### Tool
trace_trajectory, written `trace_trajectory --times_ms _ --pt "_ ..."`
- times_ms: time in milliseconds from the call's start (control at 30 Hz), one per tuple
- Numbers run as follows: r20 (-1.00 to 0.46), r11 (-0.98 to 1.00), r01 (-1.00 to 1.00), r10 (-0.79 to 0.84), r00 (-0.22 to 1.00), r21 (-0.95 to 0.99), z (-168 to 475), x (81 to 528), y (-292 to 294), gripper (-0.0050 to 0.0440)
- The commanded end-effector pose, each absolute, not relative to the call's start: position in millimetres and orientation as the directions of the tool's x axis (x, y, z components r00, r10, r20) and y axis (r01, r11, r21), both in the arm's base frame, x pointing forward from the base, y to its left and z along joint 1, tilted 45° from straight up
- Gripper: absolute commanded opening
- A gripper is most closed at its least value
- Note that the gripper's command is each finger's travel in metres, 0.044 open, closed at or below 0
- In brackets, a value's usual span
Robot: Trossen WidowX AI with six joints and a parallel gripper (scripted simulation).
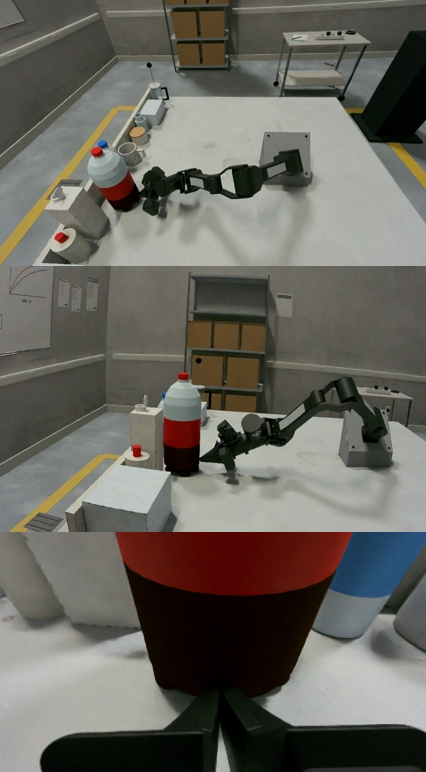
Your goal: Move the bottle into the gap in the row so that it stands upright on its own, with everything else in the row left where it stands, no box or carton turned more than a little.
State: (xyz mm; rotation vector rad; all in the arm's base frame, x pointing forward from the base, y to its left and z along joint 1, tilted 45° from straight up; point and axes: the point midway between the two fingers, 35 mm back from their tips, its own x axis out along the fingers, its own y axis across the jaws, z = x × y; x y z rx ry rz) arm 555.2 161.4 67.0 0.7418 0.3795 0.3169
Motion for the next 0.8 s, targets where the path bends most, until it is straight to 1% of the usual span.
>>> trace_trajectory --times_ms 0,767 --pt "-0.204 0.695 -0.161 0.411 0.889 0.701 75.0 560.8 162.2 -0.0050" --pt "-0.203 0.695 -0.161 0.411 0.889 0.701 75.3 565.7 162.4 -0.0050"
